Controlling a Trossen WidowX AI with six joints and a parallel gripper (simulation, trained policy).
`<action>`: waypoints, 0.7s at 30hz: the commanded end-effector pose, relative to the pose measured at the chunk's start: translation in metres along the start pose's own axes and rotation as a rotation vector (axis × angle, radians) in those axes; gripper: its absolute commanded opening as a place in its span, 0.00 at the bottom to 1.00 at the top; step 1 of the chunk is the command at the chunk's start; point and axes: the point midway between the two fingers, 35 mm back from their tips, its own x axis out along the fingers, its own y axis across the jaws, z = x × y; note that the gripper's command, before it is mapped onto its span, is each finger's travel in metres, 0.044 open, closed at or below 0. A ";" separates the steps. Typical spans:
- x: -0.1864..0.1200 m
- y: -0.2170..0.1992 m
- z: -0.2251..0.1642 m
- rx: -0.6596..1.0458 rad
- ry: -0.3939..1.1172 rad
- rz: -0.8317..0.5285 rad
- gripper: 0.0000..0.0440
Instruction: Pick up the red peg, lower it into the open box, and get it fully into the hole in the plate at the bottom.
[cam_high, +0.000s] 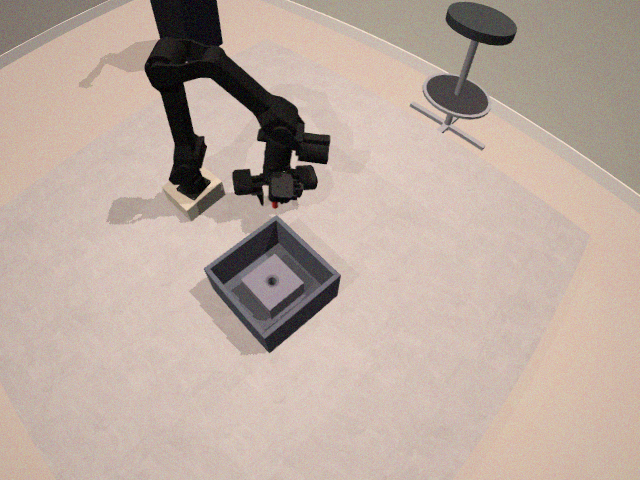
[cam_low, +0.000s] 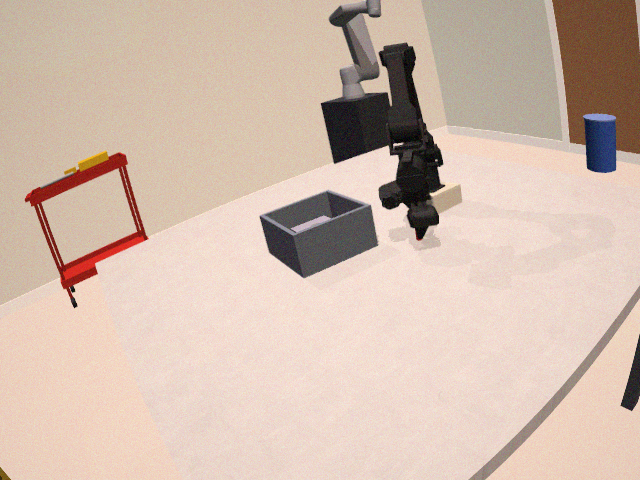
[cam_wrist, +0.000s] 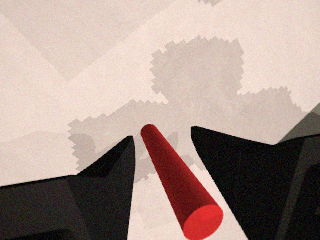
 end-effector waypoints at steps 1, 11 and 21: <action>0.004 -0.001 0.000 -0.004 0.000 -0.017 0.32; -0.013 -0.004 0.018 -0.012 -0.063 -0.032 0.00; -0.054 -0.009 0.048 0.012 -0.152 -0.016 0.00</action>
